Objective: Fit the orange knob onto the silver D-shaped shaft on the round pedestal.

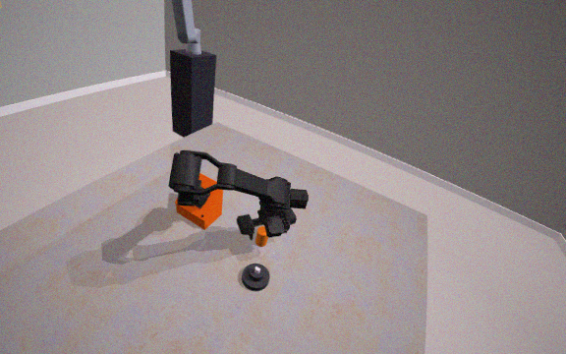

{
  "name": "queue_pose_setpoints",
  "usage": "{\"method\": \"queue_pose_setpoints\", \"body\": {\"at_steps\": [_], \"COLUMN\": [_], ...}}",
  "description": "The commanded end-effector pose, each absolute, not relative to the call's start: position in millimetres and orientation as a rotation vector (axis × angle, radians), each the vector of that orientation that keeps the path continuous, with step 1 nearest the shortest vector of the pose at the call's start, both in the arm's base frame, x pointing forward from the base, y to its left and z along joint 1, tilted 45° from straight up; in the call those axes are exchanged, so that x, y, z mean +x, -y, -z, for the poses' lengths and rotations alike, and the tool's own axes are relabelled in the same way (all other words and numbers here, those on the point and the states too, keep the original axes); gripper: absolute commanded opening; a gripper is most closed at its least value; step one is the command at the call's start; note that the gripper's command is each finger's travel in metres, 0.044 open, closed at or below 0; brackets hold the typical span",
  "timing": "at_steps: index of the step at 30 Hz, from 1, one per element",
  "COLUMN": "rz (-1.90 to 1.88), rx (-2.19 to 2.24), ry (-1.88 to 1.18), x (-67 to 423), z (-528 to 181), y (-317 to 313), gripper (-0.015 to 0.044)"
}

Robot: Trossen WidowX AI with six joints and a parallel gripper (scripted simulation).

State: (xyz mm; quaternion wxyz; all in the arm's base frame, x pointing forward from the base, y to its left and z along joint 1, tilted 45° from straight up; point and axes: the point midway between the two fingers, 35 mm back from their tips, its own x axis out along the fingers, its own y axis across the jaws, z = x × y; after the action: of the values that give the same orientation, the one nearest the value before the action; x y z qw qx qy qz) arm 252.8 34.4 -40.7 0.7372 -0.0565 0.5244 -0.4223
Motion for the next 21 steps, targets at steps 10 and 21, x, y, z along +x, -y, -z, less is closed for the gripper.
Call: {"method": "queue_pose_setpoints", "body": {"at_steps": [10,21], "rz": [0.934,0.934], "rx": [-0.140,-0.140], "ry": [-1.155,-1.155], "x": [251,251], "z": [57,57], "y": [-17,-16], "gripper": [0.0440,0.0204]}}
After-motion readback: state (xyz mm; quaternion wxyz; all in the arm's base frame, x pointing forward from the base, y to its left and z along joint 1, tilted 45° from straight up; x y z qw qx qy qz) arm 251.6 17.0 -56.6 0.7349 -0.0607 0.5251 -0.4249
